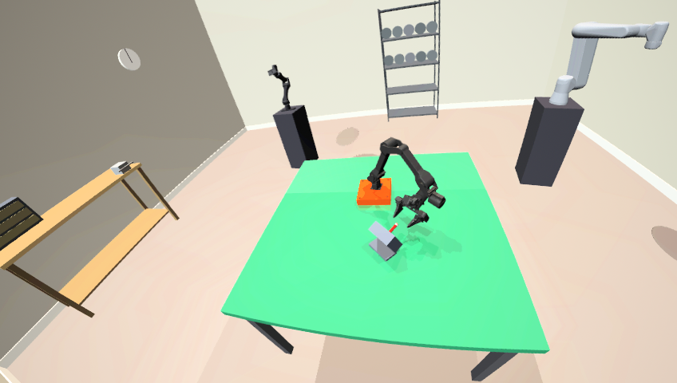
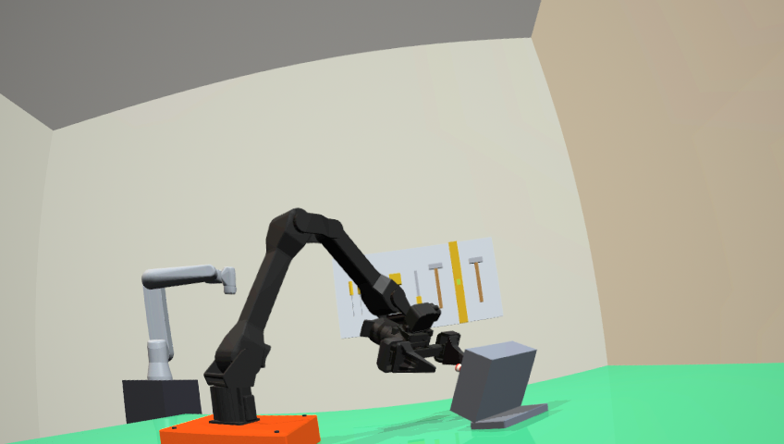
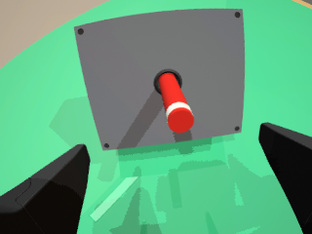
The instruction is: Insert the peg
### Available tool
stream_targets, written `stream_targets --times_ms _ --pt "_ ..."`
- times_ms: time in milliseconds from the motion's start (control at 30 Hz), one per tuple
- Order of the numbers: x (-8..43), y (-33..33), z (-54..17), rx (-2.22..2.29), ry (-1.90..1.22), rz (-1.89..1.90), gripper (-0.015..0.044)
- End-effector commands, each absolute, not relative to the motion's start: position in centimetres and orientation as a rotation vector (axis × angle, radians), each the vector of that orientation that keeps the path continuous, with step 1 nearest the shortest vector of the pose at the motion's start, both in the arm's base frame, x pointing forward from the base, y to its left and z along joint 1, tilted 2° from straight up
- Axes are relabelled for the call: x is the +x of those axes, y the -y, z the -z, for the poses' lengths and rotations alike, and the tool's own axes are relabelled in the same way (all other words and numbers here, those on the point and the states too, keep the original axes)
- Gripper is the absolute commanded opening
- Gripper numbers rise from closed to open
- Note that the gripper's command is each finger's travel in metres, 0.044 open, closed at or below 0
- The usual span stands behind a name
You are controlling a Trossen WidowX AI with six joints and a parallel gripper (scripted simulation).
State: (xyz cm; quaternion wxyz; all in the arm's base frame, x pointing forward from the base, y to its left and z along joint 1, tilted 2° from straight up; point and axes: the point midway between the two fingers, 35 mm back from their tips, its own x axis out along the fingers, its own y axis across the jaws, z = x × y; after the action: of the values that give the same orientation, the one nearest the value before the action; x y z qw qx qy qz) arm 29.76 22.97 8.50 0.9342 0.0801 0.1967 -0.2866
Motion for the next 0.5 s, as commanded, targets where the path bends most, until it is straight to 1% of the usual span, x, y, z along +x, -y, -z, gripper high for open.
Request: stream_targets --times_ms 0,467 --pt "29.3 -23.4 -8.6 0.166 -0.405 0.584 0.0440" --pt "27.9 -24.3 -9.3 0.163 -0.401 0.586 0.0440"
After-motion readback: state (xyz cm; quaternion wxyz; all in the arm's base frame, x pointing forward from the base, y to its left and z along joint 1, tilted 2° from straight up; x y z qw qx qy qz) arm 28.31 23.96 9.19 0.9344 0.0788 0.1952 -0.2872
